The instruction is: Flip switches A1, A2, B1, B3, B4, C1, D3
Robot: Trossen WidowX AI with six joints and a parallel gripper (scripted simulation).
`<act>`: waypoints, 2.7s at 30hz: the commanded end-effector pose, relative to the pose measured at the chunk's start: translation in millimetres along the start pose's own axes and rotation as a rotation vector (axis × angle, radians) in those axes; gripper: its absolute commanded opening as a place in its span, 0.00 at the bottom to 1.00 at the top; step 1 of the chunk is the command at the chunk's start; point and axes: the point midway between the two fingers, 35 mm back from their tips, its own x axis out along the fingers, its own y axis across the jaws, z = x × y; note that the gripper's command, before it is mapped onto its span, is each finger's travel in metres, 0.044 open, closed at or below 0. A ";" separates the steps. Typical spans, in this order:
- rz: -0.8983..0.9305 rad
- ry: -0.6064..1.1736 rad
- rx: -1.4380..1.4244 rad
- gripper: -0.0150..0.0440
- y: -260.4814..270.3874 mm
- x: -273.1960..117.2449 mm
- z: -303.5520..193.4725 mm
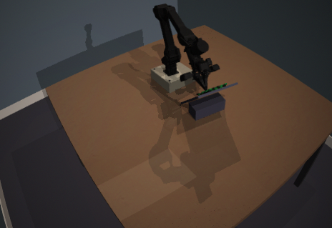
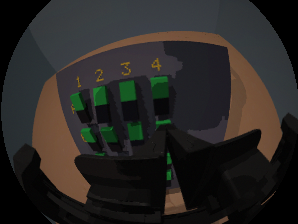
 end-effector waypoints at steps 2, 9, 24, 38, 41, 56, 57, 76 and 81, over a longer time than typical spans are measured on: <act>0.005 0.003 -0.006 0.25 0.7 1.2 -1.0; 0.005 0.003 -0.006 0.25 0.7 2.2 -1.0; 0.005 -0.019 -0.006 0.25 0.4 -62.3 -3.6; 0.007 0.007 0.003 0.25 64.7 -58.1 -46.6; 0.010 -0.009 0.001 0.25 80.6 -61.0 -60.0; 0.012 -0.042 0.000 0.25 84.5 -26.8 -63.4; 0.012 -0.042 0.000 0.25 84.5 -26.0 -63.3; 0.012 -0.044 0.000 0.25 84.7 -2.6 -62.9; 0.012 -0.044 0.000 0.25 84.7 -2.6 -62.9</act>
